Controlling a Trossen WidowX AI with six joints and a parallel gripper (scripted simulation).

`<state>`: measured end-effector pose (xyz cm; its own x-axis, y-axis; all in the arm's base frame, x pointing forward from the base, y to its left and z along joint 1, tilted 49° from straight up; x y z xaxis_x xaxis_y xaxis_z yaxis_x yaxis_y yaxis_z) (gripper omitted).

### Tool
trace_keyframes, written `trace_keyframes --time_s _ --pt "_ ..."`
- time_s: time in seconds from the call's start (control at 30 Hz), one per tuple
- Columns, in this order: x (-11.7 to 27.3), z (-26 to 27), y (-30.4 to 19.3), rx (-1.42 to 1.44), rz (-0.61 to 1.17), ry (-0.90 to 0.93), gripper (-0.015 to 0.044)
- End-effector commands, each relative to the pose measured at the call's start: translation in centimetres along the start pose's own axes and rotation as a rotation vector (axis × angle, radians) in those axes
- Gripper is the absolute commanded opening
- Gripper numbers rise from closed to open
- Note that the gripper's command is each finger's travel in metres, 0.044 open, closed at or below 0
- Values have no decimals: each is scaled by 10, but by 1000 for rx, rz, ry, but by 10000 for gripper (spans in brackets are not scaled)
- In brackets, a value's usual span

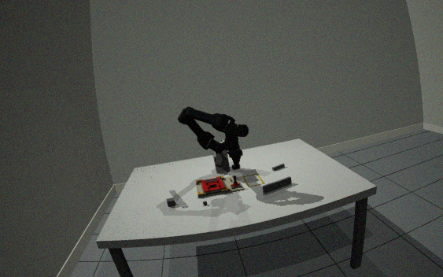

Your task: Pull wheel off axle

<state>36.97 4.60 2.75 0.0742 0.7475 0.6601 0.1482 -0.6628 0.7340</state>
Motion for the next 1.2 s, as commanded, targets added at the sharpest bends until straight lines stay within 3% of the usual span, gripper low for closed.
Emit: trace_keyframes --time_s 0.0,0.47,1.0,1.17 --pt "0 -7 -26 7 7 -7 0" --pt "5 -33 -95 1 9 -12 0" --pt "-19 -33 -96 1 8 -12 0" --pt "-44 -32 -97 1 9 -11 0"
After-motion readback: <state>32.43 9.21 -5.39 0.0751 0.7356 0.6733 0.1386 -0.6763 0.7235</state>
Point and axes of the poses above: the point midway between the two fingers, 35 mm back from their tips, its own x axis back along the fingers, its own z axis across the jaws, y = z × x, the point moved 8 cm from there along x, back along the fingers, and after that the axes turned 15 degrees about x, right-handed, at the moved point
